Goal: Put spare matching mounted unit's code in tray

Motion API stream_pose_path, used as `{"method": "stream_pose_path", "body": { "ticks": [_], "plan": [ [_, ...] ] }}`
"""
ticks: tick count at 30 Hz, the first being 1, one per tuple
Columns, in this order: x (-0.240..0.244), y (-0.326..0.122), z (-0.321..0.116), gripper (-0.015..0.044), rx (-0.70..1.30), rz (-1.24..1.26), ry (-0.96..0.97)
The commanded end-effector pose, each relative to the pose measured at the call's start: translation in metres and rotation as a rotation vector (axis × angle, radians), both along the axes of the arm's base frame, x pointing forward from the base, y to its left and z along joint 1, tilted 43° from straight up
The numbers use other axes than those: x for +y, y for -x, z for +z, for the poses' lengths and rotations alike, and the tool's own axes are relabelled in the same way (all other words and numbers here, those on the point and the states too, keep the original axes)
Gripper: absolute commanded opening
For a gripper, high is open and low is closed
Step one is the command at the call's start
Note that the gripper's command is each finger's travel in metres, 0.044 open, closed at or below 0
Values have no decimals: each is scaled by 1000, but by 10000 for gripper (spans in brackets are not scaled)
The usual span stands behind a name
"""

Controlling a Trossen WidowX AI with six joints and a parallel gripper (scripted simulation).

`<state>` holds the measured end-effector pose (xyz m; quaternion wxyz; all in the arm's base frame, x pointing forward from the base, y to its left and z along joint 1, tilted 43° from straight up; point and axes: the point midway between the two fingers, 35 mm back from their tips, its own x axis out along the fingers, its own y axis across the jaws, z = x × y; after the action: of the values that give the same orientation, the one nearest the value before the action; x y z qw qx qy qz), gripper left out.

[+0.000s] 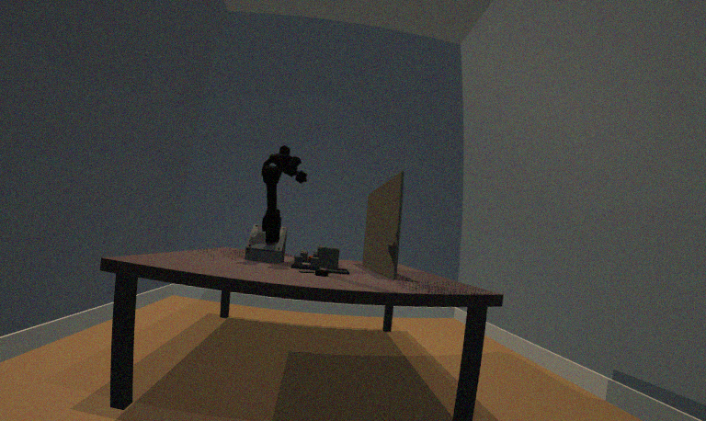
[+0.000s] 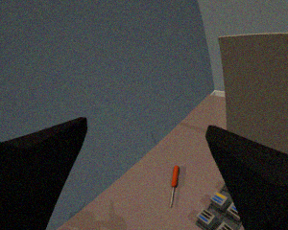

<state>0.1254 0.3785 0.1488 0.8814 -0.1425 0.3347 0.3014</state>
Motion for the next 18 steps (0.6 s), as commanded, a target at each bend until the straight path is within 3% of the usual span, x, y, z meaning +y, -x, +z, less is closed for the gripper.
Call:
{"method": "stream_pose_path", "body": {
  "ticks": [1,9,18],
  "plan": [
    [-28,-67,-15,440,32,-188,143],
    [-102,-160,-38,440,126,-482,382],
    [-217,-229,-60,440,313,-801,653]
  ]
}}
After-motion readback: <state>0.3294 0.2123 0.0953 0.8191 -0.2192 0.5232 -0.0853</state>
